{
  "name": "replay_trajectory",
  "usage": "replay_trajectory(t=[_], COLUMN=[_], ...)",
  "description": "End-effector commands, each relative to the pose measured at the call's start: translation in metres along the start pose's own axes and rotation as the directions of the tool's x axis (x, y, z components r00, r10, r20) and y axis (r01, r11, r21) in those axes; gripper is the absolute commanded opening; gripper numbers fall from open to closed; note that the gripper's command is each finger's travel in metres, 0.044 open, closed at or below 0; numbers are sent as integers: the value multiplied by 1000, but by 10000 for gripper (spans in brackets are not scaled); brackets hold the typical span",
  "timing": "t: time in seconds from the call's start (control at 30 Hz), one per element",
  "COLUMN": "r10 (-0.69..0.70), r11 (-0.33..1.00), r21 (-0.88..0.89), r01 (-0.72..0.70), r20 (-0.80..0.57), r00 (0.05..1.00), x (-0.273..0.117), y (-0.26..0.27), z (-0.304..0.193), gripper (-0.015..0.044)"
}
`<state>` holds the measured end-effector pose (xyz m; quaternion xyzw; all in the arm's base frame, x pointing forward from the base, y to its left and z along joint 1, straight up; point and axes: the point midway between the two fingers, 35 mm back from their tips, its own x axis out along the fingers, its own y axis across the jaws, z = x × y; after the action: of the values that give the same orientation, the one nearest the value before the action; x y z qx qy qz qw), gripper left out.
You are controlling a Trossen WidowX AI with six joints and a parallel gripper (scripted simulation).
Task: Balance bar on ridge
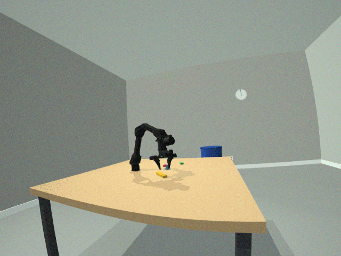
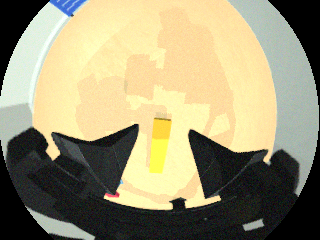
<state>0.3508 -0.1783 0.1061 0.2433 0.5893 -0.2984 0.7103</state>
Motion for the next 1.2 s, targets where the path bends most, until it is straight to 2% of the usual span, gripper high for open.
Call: replay_trajectory(t=[0.0,0.1,0.27,0.57,1.17], r10=[13,16,16,16,16], r11=[1000,1000,1000,1000,1000], r21=[4,6,6,6,6], r01=[-13,-15,-15,-15,-15], r20=[-98,-155,-160,-160,-160], r00=[995,988,987,987,987], x=[-14,-21,-20,22,42], y=[0,-1,-1,-1,0], z=[-21,-33,-34,-40,-44], gripper=[315,315,315,315,315])
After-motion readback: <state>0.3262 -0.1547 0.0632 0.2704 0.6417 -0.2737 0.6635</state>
